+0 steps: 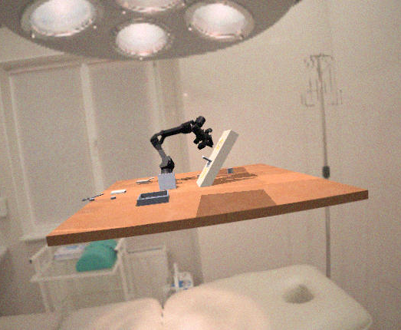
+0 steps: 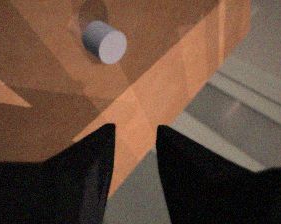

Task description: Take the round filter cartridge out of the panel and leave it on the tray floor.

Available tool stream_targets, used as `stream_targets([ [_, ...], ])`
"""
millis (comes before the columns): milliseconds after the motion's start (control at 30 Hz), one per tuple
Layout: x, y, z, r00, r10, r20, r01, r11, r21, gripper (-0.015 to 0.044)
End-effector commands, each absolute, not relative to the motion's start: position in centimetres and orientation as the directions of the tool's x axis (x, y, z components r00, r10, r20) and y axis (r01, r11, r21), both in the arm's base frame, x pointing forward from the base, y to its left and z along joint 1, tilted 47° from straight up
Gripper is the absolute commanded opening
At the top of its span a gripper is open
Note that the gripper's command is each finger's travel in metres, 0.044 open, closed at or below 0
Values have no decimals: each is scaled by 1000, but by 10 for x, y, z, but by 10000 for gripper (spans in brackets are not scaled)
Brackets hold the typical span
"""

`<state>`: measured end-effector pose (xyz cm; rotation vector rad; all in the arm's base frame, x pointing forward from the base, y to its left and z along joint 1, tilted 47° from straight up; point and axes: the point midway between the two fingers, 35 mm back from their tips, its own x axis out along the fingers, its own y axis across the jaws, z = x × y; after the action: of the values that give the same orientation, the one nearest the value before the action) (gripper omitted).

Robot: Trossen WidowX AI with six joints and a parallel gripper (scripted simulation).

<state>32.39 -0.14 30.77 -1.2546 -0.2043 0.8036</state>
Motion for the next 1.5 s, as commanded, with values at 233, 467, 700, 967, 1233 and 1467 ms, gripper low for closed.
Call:
stream_targets([
  [233, 291, -153, 212, 848, 378, -372, -530, 585, -613, 93],
  [467, 252, -196, 164, 872, 312, -377, -440, 837, -325, 93],
  [700, 252, -196, 164, 872, 312, -377, -440, 837, -325, 93],
  [967, 255, -195, 162, 871, 312, -379, -441, 837, -324, 93],
  [1233, 266, -192, 156, 869, 313, -384, -444, 835, -324, 93],
  [1467, 276, -189, 151, 868, 313, -385, -445, 835, -325, 93],
])
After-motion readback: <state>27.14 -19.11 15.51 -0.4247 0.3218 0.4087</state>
